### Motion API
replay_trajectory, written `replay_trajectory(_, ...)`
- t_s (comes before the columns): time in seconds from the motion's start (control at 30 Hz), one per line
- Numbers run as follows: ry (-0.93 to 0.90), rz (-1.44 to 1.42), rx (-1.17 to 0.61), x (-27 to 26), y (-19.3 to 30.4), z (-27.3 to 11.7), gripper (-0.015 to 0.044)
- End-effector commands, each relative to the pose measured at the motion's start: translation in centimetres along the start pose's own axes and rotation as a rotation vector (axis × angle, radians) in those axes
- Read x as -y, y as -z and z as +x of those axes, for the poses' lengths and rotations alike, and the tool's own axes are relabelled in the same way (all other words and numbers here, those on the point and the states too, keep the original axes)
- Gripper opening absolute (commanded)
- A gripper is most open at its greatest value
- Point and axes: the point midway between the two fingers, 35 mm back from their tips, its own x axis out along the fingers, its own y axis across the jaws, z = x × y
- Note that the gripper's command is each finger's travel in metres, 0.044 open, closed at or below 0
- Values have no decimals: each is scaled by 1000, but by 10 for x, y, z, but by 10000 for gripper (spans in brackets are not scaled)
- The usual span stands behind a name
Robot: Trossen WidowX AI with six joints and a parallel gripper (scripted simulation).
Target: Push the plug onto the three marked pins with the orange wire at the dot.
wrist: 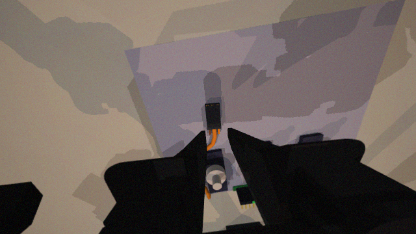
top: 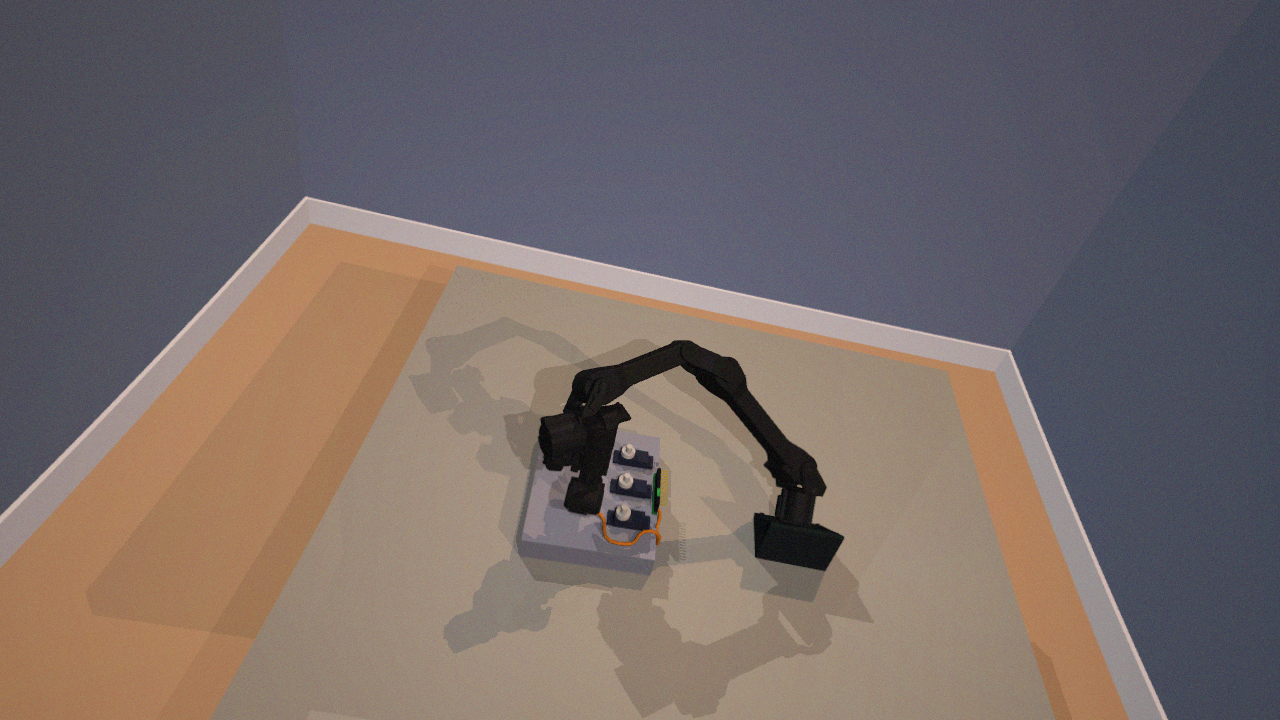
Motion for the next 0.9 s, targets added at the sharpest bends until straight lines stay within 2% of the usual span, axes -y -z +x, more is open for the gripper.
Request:
replay_trajectory(0.0,12,-6,-5,0,1,18,115)
replay_trajectory(0.6,13,-6,-5,0,1,37,115)
replay_trajectory(0.7,13,-6,-5,0,1,37,36)
replay_trajectory(0.87,13,-6,-5,0,1,37,3)
